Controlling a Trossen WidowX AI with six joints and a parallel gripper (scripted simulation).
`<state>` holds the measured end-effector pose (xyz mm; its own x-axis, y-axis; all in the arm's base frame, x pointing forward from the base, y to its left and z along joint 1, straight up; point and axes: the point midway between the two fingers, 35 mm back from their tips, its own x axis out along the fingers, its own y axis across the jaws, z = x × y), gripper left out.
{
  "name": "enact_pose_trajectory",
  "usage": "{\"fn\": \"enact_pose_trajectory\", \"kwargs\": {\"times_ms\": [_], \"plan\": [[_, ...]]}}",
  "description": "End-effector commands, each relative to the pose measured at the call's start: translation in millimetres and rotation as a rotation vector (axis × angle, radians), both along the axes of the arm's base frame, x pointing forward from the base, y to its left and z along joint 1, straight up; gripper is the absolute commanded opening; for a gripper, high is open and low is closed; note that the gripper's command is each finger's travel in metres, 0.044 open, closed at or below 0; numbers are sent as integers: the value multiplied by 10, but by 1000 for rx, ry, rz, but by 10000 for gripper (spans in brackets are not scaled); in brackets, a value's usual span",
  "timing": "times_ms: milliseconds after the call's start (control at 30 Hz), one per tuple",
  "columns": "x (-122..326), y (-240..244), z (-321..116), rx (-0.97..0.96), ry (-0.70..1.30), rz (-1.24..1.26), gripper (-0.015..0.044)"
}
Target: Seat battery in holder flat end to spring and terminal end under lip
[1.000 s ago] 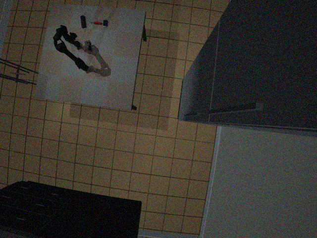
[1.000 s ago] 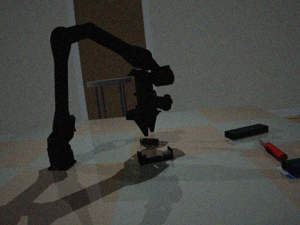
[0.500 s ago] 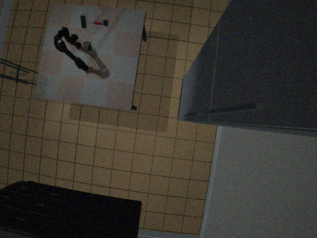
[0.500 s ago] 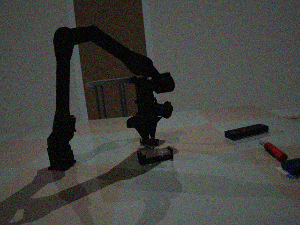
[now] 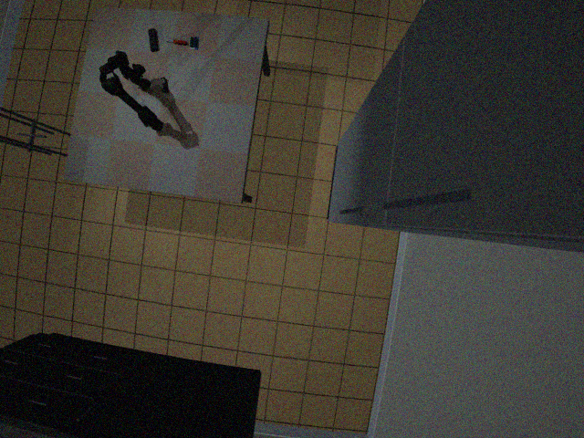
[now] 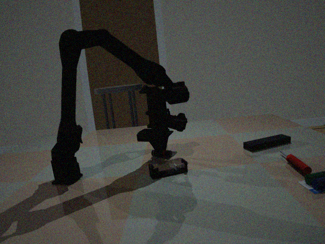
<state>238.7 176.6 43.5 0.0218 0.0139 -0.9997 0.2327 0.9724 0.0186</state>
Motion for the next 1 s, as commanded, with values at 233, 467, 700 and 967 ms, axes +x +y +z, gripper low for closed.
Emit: {"fn": "enact_pose_trajectory", "kwargs": {"times_ms": [233,467,700,967], "plan": [[-9,-2,440,1,2,-4,65],[32,-82,511,-1,1,38,65],[213,-457,586,-8,-4,239,65],[346,-894,666,-10,-11,451,65]]}}
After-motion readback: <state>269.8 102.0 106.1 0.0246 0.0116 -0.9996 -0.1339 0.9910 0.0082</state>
